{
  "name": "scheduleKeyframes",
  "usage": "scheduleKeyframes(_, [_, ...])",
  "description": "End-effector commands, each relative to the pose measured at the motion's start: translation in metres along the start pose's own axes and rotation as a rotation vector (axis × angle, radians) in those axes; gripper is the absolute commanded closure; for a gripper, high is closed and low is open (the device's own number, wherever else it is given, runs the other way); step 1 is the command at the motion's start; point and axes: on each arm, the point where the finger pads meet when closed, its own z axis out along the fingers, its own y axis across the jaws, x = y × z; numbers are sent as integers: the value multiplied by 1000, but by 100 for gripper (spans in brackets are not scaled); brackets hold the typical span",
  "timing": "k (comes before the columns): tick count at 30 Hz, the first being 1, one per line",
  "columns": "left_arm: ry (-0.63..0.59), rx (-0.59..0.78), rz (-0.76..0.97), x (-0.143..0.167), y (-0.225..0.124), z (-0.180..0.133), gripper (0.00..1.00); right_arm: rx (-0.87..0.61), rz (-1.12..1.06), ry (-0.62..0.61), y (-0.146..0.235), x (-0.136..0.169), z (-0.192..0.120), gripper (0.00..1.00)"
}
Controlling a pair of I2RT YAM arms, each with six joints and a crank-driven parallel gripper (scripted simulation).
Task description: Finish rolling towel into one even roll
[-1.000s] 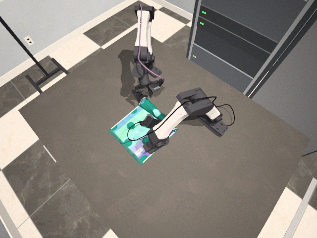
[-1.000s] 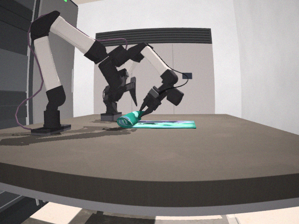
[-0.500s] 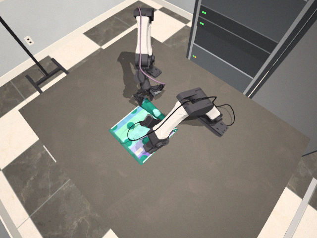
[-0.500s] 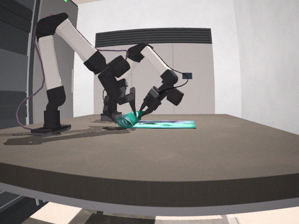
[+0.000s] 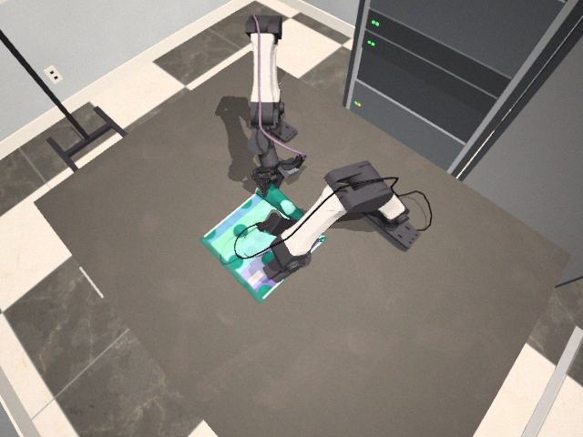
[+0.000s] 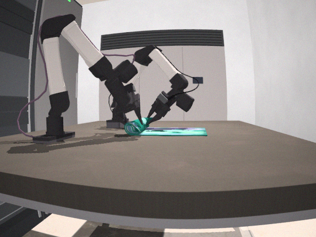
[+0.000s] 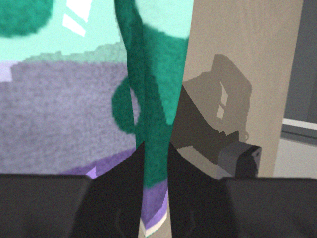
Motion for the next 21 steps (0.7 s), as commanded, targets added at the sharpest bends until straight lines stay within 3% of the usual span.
scheduleKeyframes(1, [0,22,-14,4,2,5,84,-2,10,5,3,3,3,45])
scheduleKeyframes(2, [0,22,-14,4,2,5,84,-2,10,5,3,3,3,45])
scheduleKeyframes(11, [0,22,-14,4,2,5,84,-2,10,5,3,3,3,83])
scheduleKeyframes(13, [0,22,-14,4,2,5,84,-2,10,5,3,3,3,84])
scheduleKeyframes(17, [0,22,-14,3,1,4,65,-2,10,5,3,3,3,84])
scheduleKeyframes(19, [0,22,-14,3,1,4,65,-2,10,5,3,3,3,84])
scheduleKeyframes(21, [0,22,-14,2,-1,2,56,-2,10,5,3,3,3,84])
